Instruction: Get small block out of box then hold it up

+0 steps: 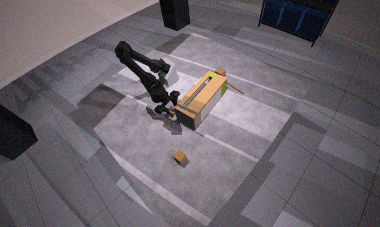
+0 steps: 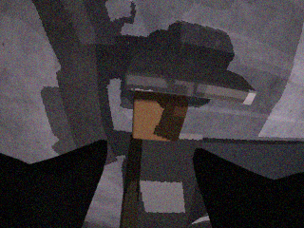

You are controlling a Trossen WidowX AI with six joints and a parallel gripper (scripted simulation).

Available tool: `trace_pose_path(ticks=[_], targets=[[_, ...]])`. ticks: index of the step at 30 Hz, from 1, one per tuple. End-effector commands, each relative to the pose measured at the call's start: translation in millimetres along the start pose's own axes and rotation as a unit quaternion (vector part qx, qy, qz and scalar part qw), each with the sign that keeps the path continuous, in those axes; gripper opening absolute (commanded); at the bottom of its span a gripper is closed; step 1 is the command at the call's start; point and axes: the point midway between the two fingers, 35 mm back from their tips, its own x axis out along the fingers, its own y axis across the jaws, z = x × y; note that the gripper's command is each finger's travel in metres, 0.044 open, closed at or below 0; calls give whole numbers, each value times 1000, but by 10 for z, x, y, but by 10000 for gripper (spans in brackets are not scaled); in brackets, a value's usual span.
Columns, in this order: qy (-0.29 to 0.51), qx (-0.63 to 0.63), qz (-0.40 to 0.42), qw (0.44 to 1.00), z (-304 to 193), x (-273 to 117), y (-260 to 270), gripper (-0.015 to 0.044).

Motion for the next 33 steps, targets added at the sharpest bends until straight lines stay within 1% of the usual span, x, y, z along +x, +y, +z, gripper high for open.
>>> trace_pose_path(ticks=[1,19,27,30,32,33], targets=[[0,-4,-4,1000,26,85,-23,285],[0,-4,-3,1000,141,327,-14,285],[0,-4,-3,1000,141,327,-14,75],[0,-4,-3,1000,141,327,-14,55],[0,-4,-3,1000,119,292,-12,3],[0,-3,-3,1000,93,248,-10,0]])
